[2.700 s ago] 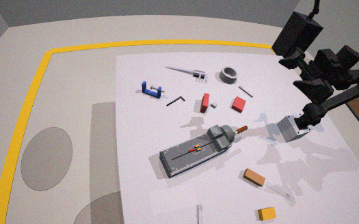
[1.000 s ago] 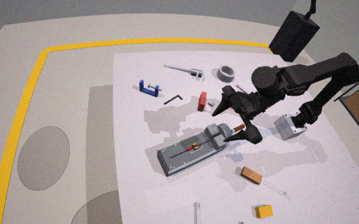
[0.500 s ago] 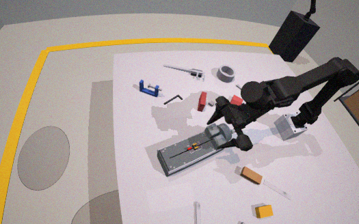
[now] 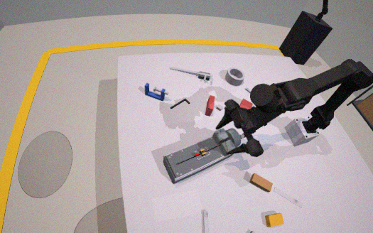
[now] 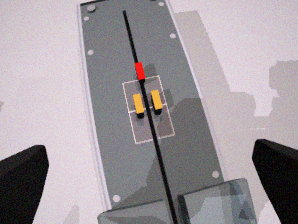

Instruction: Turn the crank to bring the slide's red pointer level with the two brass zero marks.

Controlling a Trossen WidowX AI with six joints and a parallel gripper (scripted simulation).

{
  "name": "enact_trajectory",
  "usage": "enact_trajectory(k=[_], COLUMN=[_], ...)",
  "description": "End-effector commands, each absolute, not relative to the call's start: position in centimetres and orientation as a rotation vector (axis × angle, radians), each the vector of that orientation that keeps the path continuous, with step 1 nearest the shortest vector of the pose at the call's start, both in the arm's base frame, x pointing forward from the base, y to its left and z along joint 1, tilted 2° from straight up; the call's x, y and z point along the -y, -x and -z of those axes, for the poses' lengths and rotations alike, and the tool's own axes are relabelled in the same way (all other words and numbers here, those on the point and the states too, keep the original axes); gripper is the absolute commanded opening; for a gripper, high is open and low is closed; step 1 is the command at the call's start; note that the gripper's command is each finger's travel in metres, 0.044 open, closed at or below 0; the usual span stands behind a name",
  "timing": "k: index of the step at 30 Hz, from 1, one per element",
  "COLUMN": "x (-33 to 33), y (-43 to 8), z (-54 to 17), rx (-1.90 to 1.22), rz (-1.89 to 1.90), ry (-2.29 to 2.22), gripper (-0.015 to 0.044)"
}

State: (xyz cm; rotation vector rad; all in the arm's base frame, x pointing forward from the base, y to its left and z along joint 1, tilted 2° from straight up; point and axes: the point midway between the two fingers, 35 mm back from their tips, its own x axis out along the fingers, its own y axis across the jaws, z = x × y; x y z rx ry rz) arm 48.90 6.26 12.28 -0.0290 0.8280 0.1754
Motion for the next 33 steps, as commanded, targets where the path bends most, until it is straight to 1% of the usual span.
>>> enact_trajectory(k=[1, 7, 30, 33], x=[-6.3, -6.0, -2.6, -2.5], y=[-48.9, -48.1, -37.7, -37.0], z=[-15.5, -16.8, -15.7, -15.5], rx=[-0.815, -0.811, -0.729, -0.722], rz=[-0.178, -0.185, -0.320, -0.328], ry=[0.030, 0.035, 0.146, 0.154], gripper=[0.0440, 0.0440, 0.0440, 0.0440])
